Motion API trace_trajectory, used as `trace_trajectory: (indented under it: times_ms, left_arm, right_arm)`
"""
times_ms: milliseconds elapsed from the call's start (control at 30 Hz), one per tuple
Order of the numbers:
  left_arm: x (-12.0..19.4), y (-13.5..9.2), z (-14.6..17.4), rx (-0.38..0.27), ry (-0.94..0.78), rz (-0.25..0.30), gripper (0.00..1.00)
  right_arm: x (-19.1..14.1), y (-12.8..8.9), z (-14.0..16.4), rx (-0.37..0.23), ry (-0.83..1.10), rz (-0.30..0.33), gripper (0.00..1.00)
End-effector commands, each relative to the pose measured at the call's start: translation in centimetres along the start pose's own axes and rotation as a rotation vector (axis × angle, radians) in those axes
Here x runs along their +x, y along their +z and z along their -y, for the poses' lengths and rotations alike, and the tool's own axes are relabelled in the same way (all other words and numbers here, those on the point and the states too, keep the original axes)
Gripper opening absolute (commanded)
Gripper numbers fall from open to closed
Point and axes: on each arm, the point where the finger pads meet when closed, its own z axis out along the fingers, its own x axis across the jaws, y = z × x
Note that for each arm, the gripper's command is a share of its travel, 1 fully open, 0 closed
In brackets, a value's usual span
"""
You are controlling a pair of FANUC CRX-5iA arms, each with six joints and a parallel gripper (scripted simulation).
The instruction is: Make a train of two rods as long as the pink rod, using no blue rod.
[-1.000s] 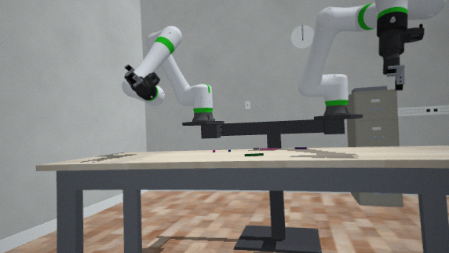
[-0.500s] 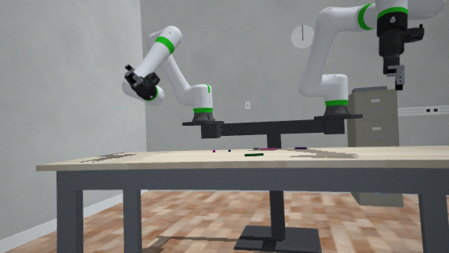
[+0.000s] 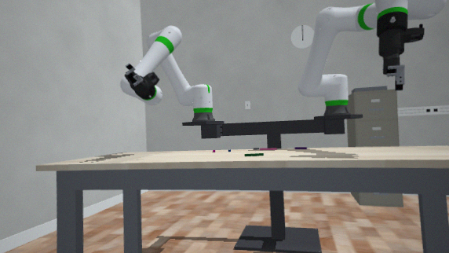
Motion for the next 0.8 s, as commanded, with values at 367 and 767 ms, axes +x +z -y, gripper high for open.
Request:
trace_trajectory:
  times_ms: [367, 767]
  left_arm:
    - [0.1, -0.2, 0.0, 0.001, 0.000, -0.003, 1.00]
    - [0.1, -0.2, 0.0, 0.001, 0.000, -0.003, 1.00]
  right_arm:
    - [1.2, -2.4, 0.6, 0.083, -0.065, 0.061, 1.00]
    - [2.0, -6.0, 0.3, 0.160, -0.143, 0.154, 1.00]
